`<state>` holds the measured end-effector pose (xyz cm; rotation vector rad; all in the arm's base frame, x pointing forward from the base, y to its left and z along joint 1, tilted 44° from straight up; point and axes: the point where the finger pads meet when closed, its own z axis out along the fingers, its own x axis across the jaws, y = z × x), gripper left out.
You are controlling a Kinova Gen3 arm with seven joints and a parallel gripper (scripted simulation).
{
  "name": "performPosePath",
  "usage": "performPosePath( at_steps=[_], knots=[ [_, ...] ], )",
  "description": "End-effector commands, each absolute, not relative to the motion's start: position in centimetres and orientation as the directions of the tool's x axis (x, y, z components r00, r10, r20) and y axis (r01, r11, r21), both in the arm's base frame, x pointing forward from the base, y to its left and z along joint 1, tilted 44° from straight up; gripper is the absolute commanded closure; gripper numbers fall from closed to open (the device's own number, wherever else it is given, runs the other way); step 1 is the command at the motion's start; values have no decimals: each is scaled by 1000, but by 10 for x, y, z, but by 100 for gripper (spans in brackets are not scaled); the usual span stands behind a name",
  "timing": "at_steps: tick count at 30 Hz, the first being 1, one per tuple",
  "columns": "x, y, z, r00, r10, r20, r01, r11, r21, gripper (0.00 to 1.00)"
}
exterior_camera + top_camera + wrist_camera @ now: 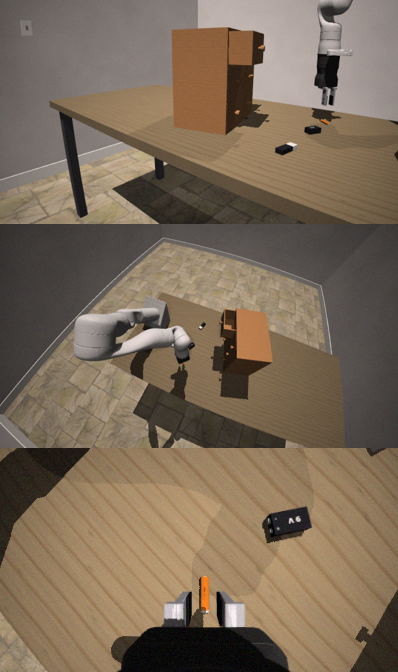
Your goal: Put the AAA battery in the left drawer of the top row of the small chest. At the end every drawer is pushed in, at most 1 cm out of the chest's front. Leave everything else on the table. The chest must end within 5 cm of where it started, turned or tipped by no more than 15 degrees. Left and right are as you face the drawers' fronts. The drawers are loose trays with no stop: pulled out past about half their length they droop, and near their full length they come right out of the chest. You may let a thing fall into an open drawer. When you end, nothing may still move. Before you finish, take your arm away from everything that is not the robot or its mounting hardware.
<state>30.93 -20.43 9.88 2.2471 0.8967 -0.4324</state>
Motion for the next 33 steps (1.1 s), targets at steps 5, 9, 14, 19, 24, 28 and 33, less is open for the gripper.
performPosePath(
  at_steps=[5, 9, 14, 19, 24, 28, 33],
  knots=[
    [310, -204, 99, 709, 482, -515, 703, -538, 464, 46],
    [310, -204, 99, 709, 482, -515, 703, -538, 464, 46],
    [310, -205, 98, 709, 482, -515, 703, -538, 464, 46],
    [309, -209, 94, 709, 482, -515, 703, -538, 464, 46],
    [309, -215, 87, 709, 482, -515, 703, -538, 464, 46],
    [309, -220, 82, 709, 482, -515, 703, -538, 464, 46],
    [308, -229, 72, 709, 482, -515, 703, -538, 464, 46]
  ],
)
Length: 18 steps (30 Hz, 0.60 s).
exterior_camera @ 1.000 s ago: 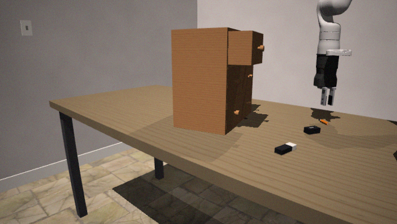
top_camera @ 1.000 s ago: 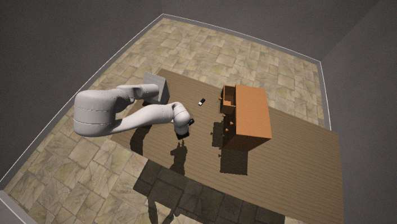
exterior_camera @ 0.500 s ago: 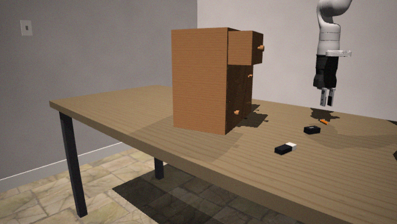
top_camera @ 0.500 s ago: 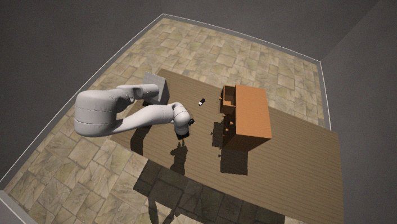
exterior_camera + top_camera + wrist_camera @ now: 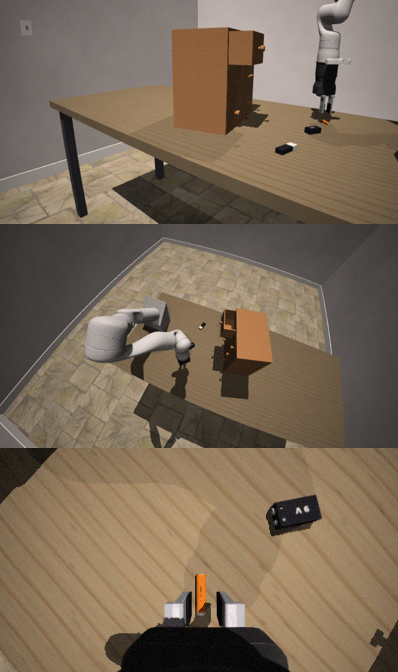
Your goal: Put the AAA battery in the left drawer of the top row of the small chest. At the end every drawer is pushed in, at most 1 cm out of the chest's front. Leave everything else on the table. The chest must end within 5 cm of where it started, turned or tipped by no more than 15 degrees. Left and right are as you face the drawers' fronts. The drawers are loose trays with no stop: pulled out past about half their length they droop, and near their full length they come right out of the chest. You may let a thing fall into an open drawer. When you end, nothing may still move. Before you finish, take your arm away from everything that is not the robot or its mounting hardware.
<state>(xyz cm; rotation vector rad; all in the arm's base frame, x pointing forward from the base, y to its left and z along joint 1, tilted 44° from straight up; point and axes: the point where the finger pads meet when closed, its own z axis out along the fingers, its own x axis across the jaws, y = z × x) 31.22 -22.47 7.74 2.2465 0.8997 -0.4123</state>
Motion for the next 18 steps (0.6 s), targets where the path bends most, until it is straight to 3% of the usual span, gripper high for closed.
performPosePath(
  at_steps=[1, 18],
  knots=[
    [308, -231, 70, 709, 482, -515, 703, -538, 464, 46],
    [307, -240, 61, 709, 482, -515, 703, -538, 464, 46]
  ],
)
